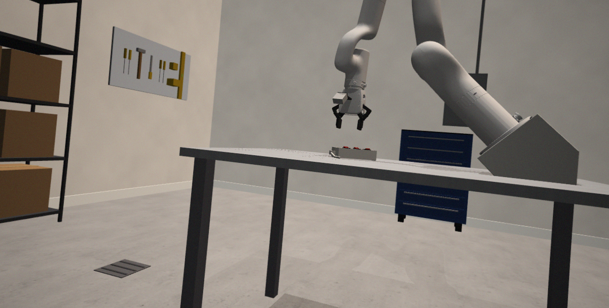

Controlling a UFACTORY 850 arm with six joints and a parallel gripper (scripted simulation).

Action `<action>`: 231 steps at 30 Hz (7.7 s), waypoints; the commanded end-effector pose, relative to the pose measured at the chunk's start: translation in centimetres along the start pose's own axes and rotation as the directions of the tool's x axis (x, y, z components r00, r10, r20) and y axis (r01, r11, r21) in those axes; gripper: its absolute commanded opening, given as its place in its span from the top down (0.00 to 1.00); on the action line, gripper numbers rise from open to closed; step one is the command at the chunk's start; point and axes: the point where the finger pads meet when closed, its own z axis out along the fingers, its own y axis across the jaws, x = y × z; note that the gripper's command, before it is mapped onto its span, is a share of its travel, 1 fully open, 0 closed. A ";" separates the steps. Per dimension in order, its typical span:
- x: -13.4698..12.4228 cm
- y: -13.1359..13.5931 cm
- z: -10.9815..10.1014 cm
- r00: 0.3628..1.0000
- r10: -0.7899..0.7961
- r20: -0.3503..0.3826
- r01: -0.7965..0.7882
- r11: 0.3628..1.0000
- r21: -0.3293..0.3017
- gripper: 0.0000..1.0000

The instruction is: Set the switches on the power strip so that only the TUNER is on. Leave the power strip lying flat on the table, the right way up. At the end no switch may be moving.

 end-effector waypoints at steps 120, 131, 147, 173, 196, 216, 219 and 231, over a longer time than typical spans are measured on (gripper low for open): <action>0.2 0.3 5.7 0.749 0.659 0.073 -0.658 0.752 -0.037 1.00; 0.2 0.3 5.7 0.749 0.659 0.073 -0.658 0.752 -0.037 1.00; 0.2 0.3 5.7 0.749 0.659 0.073 -0.658 0.752 -0.037 1.00; 0.2 0.4 5.7 0.749 0.659 0.073 -0.658 0.752 -0.037 1.00; 0.2 0.4 5.7 0.749 0.659 0.073 -0.658 0.752 -0.037 1.00; 0.2 0.4 5.8 0.749 0.659 0.073 -0.658 0.752 -0.037 1.00; 0.2 0.4 5.9 0.749 0.659 0.073 -0.658 0.752 -0.037 1.00; 0.2 0.4 6.4 0.749 0.659 0.073 -0.658 0.752 -0.037 1.00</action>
